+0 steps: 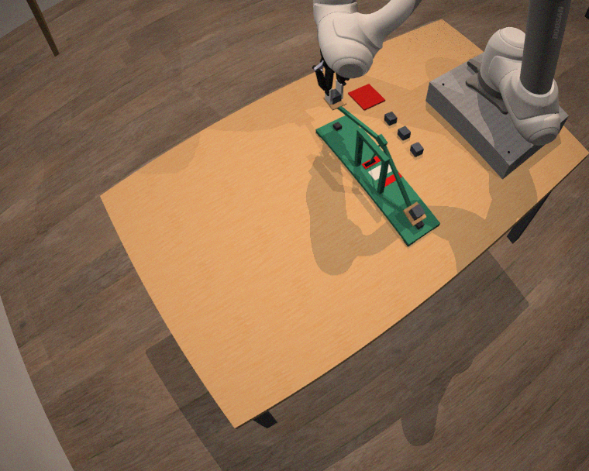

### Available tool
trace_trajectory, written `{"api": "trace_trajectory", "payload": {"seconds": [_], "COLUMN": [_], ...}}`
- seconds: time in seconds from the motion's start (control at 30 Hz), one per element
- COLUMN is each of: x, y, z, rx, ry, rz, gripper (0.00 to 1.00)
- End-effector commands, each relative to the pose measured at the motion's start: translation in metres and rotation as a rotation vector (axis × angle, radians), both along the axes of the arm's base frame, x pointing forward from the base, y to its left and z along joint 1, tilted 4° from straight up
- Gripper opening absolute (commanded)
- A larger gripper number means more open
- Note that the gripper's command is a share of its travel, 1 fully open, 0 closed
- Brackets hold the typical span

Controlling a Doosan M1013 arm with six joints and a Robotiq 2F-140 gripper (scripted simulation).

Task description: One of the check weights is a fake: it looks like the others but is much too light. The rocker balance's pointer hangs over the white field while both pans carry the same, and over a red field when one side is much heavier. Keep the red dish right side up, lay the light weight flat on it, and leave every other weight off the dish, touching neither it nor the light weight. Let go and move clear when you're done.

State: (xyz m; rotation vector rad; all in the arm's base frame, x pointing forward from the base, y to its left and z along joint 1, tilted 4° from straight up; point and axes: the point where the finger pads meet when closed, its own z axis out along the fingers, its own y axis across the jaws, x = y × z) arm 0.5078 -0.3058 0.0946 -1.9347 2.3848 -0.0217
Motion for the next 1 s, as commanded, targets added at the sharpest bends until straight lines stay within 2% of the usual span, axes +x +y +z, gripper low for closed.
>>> {"api": "trace_trajectory", "payload": {"seconds": [0.0,0.97], "x": [0.003,0.005], "y": [0.003,0.007], "z": [-0.008,-0.025], "rx": [0.002,0.002], "ry": [-0.004,-0.004], "rz": [-0.004,-0.004], "gripper": [0.24,0.24]}}
